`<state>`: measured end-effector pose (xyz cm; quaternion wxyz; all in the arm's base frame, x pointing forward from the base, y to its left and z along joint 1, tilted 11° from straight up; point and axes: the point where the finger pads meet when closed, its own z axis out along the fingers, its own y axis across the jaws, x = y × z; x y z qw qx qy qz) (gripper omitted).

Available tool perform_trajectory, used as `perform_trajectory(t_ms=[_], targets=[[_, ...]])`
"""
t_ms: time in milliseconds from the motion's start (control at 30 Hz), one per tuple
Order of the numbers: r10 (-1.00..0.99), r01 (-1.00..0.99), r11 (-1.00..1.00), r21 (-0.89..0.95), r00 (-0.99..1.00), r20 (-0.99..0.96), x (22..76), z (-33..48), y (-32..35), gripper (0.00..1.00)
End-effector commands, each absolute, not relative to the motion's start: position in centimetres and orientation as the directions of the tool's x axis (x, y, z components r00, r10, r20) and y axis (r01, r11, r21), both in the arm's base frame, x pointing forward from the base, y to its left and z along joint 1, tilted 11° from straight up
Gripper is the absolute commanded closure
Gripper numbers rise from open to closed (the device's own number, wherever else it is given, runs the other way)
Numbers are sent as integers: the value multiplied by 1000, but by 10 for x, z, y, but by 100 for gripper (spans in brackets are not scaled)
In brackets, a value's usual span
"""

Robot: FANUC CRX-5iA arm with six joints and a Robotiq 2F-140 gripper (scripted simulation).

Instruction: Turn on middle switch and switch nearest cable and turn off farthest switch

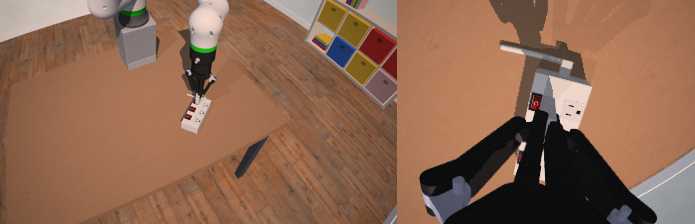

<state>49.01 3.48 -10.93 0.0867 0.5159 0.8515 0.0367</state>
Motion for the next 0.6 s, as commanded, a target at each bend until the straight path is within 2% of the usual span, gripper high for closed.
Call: perform_trajectory(t_ms=[0,567], targets=[[885,872,465,152,-453,-110,490,-110,35,100],[885,872,465,152,-453,-110,491,-112,35,100]])
